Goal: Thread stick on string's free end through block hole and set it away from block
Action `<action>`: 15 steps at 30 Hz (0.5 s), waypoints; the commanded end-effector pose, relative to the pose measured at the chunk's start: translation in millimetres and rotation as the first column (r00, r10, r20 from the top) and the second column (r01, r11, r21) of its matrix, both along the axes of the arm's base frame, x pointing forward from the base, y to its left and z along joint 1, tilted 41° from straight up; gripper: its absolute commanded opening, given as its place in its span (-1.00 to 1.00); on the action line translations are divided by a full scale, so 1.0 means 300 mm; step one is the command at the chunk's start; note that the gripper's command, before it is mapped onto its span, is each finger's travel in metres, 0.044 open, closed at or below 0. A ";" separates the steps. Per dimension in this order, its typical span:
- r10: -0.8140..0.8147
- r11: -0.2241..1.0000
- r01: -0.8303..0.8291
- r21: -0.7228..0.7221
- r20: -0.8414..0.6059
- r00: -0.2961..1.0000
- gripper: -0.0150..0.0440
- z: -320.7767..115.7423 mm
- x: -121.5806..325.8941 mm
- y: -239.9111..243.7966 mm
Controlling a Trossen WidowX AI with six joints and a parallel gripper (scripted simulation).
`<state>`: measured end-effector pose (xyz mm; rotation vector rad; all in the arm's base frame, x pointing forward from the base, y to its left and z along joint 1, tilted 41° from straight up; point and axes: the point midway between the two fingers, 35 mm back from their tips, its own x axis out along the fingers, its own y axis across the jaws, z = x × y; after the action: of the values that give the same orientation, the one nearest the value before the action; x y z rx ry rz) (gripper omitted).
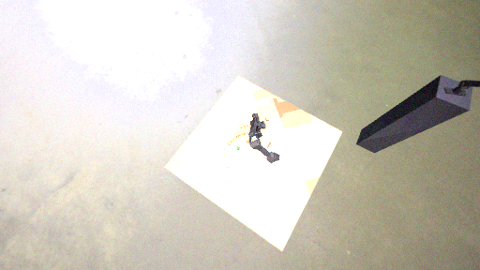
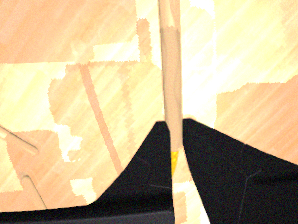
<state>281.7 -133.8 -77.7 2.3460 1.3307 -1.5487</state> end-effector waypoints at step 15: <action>0.495 0.869 -0.456 -0.193 0.377 0.783 -0.49 0.012 0.059 -0.006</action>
<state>294.9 -135.4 -75.2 1.9989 1.5103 -1.0082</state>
